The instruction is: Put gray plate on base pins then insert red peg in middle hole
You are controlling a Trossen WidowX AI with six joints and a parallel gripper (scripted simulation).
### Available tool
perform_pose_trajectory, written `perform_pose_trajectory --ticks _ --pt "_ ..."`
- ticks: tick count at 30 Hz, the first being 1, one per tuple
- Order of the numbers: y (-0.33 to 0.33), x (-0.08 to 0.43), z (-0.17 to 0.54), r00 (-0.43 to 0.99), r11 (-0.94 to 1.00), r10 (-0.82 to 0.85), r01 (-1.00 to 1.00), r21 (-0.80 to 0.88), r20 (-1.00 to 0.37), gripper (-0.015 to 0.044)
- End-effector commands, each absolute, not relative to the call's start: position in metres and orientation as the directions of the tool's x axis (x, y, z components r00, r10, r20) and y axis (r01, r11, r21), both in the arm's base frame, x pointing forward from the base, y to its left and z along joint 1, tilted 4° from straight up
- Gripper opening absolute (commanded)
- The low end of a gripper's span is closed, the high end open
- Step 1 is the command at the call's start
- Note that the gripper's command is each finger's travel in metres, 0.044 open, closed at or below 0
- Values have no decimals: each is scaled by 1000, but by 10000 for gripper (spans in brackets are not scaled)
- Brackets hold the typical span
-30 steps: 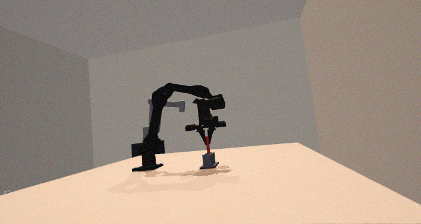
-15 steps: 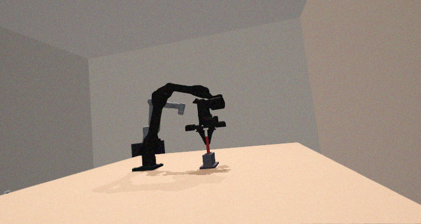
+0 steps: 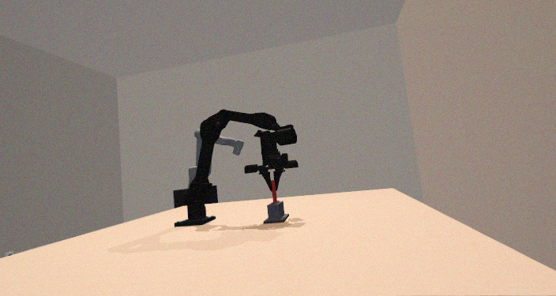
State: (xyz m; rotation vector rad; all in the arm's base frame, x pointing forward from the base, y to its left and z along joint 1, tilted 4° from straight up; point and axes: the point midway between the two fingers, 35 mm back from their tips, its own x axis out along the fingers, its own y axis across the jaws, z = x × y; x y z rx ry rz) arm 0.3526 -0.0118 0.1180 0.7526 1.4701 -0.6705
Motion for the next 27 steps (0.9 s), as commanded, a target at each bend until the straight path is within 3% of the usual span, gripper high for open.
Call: perform_pose_trajectory --ticks 1,27 --pt "-12 351 117 2 613 54 789 34 -999 0" --pt "-13 353 115 1 611 54 791 34 -999 0"
